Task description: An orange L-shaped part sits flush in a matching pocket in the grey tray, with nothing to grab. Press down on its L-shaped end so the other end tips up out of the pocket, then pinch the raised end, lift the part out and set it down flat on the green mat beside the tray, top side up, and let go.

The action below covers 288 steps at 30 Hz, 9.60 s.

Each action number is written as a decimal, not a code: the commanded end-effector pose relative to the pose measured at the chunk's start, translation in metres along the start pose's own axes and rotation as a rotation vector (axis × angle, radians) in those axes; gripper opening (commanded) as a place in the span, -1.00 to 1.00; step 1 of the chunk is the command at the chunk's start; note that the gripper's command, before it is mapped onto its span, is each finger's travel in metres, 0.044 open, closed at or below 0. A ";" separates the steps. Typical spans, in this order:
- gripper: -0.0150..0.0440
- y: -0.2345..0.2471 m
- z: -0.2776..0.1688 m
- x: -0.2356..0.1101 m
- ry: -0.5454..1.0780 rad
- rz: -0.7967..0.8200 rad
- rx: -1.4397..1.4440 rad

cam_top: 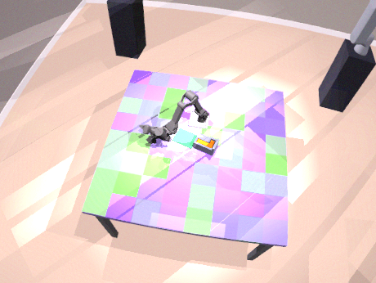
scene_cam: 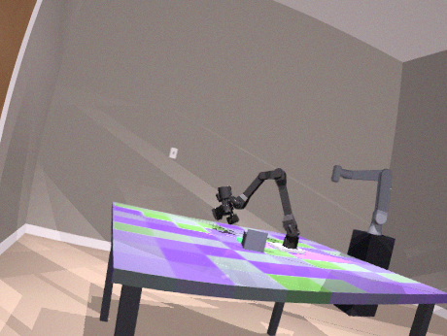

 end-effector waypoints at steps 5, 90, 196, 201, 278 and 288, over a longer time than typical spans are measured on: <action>0.42 -0.014 0.017 -0.039 -0.211 -0.005 0.125; 0.12 0.087 -0.135 -0.362 -0.350 1.447 0.449; 0.12 0.004 -0.182 -0.372 -0.354 1.455 0.455; 0.12 0.004 -0.182 -0.372 -0.354 1.455 0.455; 0.12 0.097 -0.130 -0.360 -0.349 1.447 0.449; 0.12 0.097 -0.130 -0.360 -0.349 1.447 0.449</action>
Point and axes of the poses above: the point midway between the two fingers, 35 mm back from their tips, its own x axis out along the fingers, its own y axis across the jaws, z = x × y, the point moved 9 cm from there along -x, back along the fingers, and after that the axes turned 7 degrees about x, right-handed, at the moved point
